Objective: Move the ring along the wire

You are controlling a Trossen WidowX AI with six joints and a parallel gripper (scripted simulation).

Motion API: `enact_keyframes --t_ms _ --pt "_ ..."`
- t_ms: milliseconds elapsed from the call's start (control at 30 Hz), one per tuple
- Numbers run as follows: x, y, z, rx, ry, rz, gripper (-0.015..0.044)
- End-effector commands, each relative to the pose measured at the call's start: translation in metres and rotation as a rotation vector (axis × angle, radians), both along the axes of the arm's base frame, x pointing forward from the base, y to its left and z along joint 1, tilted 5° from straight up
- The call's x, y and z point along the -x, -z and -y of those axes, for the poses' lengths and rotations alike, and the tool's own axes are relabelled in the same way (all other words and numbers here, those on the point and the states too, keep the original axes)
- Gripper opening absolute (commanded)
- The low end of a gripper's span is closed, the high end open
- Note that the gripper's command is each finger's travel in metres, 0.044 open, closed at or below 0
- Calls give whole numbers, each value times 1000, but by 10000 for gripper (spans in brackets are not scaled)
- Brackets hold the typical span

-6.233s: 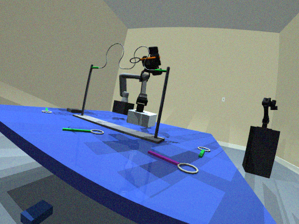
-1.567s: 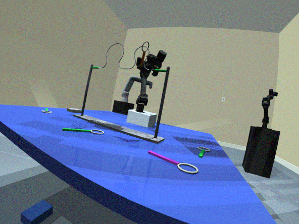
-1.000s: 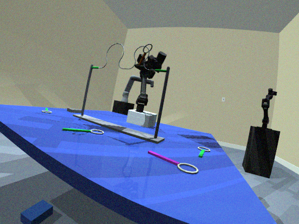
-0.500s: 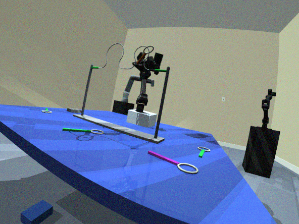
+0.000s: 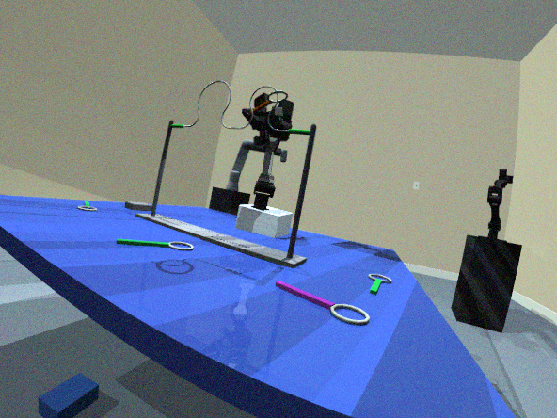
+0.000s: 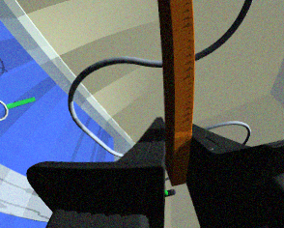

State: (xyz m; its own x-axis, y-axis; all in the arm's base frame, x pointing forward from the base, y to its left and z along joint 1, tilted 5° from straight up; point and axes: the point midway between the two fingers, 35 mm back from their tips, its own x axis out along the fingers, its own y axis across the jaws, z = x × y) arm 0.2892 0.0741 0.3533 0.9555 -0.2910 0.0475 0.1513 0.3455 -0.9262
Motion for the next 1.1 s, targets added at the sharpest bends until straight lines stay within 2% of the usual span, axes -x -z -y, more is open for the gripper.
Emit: enact_keyframes --t_ms 0,1067 --pt "2 -8 4 60 -1 23 -150" --pt "6 -52 6 682 45 77 -150"
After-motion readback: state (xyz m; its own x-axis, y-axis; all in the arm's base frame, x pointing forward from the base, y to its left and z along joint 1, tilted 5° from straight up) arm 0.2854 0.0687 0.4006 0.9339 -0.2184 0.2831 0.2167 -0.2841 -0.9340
